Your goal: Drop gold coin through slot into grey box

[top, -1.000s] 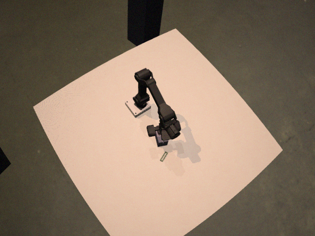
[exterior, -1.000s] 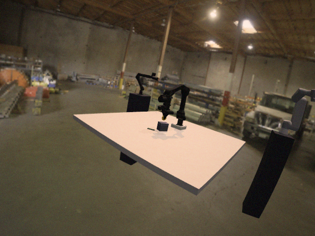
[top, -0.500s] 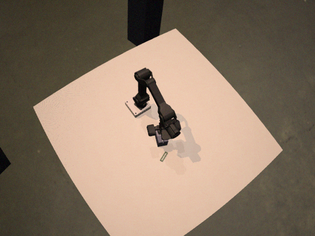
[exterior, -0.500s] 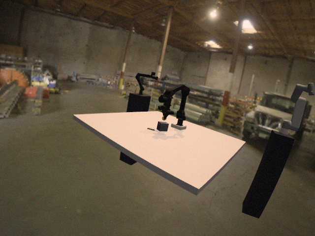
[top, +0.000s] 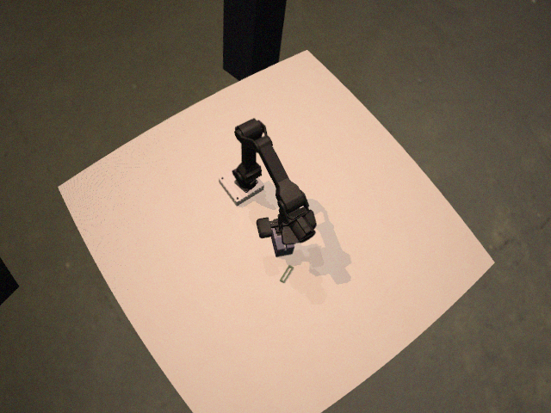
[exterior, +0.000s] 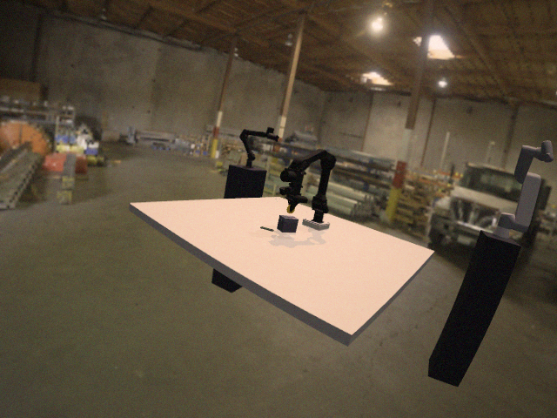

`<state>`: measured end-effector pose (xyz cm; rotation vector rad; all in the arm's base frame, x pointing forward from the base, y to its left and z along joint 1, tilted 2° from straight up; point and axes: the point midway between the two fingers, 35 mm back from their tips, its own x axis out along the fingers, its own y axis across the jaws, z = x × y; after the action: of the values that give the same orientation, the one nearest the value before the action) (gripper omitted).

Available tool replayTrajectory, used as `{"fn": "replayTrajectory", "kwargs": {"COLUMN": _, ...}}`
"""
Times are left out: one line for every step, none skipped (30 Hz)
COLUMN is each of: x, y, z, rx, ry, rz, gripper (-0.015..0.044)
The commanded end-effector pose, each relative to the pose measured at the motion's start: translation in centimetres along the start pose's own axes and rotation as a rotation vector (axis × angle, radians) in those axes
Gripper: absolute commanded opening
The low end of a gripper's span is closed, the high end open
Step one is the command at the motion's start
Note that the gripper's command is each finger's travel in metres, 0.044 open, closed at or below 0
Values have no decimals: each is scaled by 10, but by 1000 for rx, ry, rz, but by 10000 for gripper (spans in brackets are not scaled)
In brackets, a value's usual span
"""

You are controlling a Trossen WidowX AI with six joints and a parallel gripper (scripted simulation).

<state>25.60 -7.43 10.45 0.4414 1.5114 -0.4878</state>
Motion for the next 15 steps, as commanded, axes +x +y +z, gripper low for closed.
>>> {"fn": "replayTrajectory", "kwargs": {"x": 1, "y": 0, "z": 0, "rx": -1, "ry": -1, "rz": 0, "gripper": 0}}
{"fn": "replayTrajectory", "kwargs": {"x": 2, "y": 0, "z": 0, "rx": -2, "ry": -1, "rz": 0, "gripper": 0}}
{"fn": "replayTrajectory", "kwargs": {"x": 3, "y": 0, "z": 0, "rx": -2, "ry": -1, "rz": 0, "gripper": 0}}
{"fn": "replayTrajectory", "kwargs": {"x": 3, "y": 0, "z": 0, "rx": -3, "ry": -1, "rz": 0, "gripper": 0}}
{"fn": "replayTrajectory", "kwargs": {"x": 3, "y": 0, "z": 0, "rx": -4, "ry": -1, "rz": 0, "gripper": 0}}
{"fn": "replayTrajectory", "kwargs": {"x": 4, "y": 0, "z": 0, "rx": -5, "ry": -1, "rz": 0, "gripper": 0}}
{"fn": "replayTrajectory", "kwargs": {"x": 4, "y": 0, "z": -1, "rx": -6, "ry": -1, "rz": 0, "gripper": 0}}
{"fn": "replayTrajectory", "kwargs": {"x": 4, "y": 0, "z": -1, "rx": -7, "ry": -1, "rz": 0, "gripper": 0}}
{"fn": "replayTrajectory", "kwargs": {"x": 5, "y": 0, "z": -1, "rx": -7, "ry": -1, "rz": 0, "gripper": 0}}
{"fn": "replayTrajectory", "kwargs": {"x": 5, "y": 0, "z": -1, "rx": -8, "ry": -1, "rz": 0, "gripper": 0}}
{"fn": "replayTrajectory", "kwargs": {"x": 6, "y": -1, "z": -1, "rx": -10, "ry": -1, "rz": 0, "gripper": 0}}
{"fn": "replayTrajectory", "kwargs": {"x": 6, "y": -1, "z": -2, "rx": -11, "ry": -1, "rz": 0, "gripper": 0}}
{"fn": "replayTrajectory", "kwargs": {"x": 7, "y": -1, "z": -2, "rx": -11, "ry": -1, "rz": 0, "gripper": 0}}
{"fn": "replayTrajectory", "kwargs": {"x": 7, "y": -1, "z": -2, "rx": -11, "ry": -1, "rz": 0, "gripper": 0}}
{"fn": "replayTrajectory", "kwargs": {"x": 7, "y": -1, "z": -2, "rx": -11, "ry": -1, "rz": 0, "gripper": 0}}
